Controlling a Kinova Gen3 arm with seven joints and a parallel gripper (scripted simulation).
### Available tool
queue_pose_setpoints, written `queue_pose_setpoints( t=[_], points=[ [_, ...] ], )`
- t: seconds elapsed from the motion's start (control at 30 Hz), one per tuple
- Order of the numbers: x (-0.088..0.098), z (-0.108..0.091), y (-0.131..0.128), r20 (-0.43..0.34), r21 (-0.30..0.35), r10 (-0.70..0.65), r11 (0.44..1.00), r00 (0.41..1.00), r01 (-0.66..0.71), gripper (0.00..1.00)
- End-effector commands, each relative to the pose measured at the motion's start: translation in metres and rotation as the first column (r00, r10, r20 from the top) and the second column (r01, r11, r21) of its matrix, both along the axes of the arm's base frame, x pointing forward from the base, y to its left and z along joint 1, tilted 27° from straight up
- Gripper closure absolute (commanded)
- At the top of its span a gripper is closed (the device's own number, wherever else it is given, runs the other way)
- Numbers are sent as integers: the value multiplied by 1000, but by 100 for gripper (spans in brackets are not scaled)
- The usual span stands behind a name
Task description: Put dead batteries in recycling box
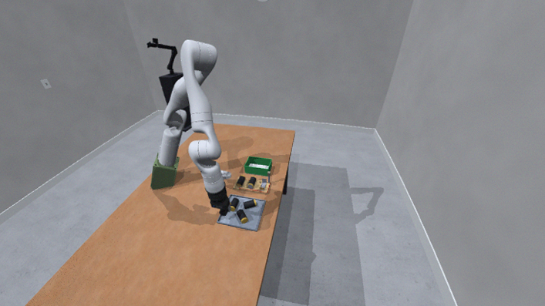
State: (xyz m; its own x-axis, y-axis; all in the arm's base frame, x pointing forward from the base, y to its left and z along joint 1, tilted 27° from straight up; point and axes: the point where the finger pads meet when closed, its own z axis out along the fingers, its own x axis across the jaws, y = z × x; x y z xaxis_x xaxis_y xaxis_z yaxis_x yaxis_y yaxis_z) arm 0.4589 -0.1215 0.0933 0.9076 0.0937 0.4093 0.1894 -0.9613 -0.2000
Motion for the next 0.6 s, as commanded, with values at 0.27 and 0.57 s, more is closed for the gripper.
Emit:
queue_pose_setpoints(
  t=[0.27,0.57],
  points=[
    [2,-18,7,-14,13,5,1000,1000,-5,43],
    [2,-18,7,-14,13,5,1000,1000,-5,43]
  ],
)
